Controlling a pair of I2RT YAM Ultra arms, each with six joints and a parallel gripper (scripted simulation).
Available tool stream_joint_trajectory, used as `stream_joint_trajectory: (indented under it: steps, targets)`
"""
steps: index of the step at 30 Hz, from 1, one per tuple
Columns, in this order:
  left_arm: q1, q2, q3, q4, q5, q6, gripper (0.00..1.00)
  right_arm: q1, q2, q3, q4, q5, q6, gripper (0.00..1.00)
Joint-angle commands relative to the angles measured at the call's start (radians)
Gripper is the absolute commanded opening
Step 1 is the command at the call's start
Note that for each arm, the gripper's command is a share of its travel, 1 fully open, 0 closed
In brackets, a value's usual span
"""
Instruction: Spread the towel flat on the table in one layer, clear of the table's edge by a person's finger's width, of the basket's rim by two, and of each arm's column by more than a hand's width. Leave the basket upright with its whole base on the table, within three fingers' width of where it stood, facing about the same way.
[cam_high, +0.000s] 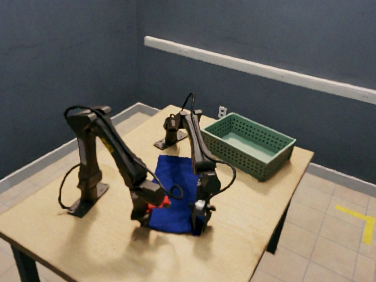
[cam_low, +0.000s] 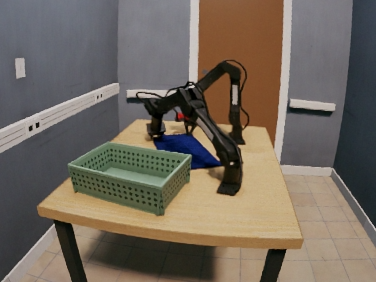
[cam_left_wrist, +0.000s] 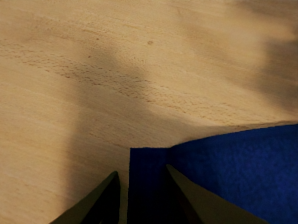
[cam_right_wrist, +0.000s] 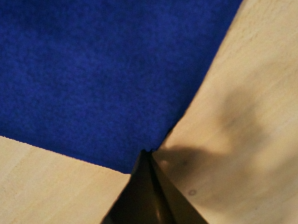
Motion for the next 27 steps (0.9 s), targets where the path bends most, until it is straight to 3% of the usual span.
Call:
stream_joint_trajectory:
  steps: [1,7,8,10,11,13,14,16,17,27]
  targets:
    - [0.007,-0.031,-0.023,-0.007,0.005,-0.008,0.34,-0.005,0.017,-0.016,-0.026,0.017,-0.009,0.00]
    - [0.007,-0.031,-0.023,-0.012,0.005,-0.008,0.34,-0.005,0.017,-0.016,-0.026,0.017,-0.009,0.00]
    - [0.007,-0.031,-0.023,-0.012,0.005,-0.008,0.27,-0.005,0.017,-0.016,-0.026,0.017,-0.009,0.00]
    - [0.007,-0.031,-0.023,-0.012,0.005,-0.008,0.27,-0.005,0.017,-0.016,-0.026,0.017,-0.009,0.00]
    - [-0.009,-0.035,-0.035,0.020,-0.003,-0.012,0.19,-0.005,0.017,-0.016,-0.026,0.017,-0.009,0.00]
    - [-0.009,-0.035,-0.035,-0.003,-0.003,-0.012,0.19,-0.005,0.017,-0.016,-0.026,0.017,-0.009,0.00]
    - [-0.017,-0.038,-0.041,0.011,-0.012,-0.017,0.11,-0.005,0.017,-0.016,-0.026,0.017,-0.009,0.00]
    - [-0.017,-0.038,-0.041,0.002,-0.012,-0.017,0.11,-0.005,0.017,-0.016,-0.026,0.017,-0.009,0.00]
    - [-0.022,-0.041,-0.044,0.004,-0.015,-0.021,0.02,-0.005,0.017,-0.016,-0.026,0.017,-0.009,0.00]
    - [-0.025,-0.043,-0.048,0.006,-0.003,-0.024,0.00,-0.005,0.017,-0.016,-0.026,0.017,-0.009,0.00]
